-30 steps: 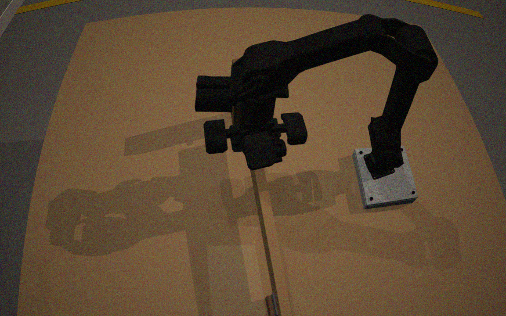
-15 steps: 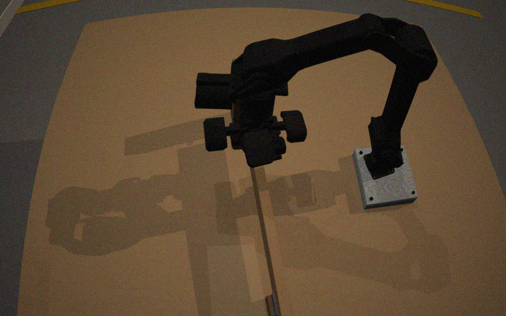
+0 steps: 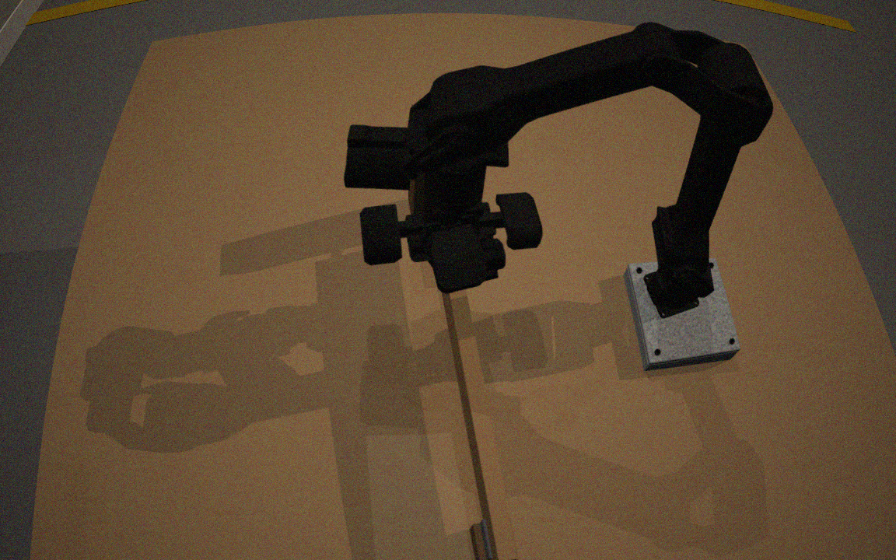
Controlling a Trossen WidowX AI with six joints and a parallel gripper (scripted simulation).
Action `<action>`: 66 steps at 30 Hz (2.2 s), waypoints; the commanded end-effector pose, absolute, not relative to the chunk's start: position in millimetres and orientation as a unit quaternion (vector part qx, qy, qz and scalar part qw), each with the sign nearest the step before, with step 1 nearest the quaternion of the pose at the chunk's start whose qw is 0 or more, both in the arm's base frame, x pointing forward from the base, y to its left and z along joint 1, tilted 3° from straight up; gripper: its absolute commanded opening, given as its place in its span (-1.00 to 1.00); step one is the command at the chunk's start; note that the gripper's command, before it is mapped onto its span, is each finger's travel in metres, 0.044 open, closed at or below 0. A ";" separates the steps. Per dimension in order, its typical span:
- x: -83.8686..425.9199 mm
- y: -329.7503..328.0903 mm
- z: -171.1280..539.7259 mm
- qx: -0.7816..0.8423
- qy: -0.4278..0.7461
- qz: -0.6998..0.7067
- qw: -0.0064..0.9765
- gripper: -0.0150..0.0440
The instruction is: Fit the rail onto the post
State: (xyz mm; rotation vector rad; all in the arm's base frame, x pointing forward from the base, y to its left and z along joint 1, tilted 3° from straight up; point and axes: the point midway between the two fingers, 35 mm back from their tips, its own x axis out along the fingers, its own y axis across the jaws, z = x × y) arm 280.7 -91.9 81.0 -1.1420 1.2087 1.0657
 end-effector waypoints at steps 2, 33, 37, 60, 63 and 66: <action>283.8 -95.2 83.8 -0.487 0.509 0.447 0.552 -0.49; 284.1 -94.8 85.9 -0.487 0.509 0.447 0.552 -0.49; 284.3 -93.5 85.9 -0.487 0.509 0.447 0.552 -0.49; 283.0 -91.5 82.4 -0.487 0.509 0.447 0.552 -0.49; 282.5 -91.4 82.3 -0.487 0.509 0.447 0.552 -0.49; 282.4 -91.8 82.3 -0.487 0.509 0.447 0.552 -0.49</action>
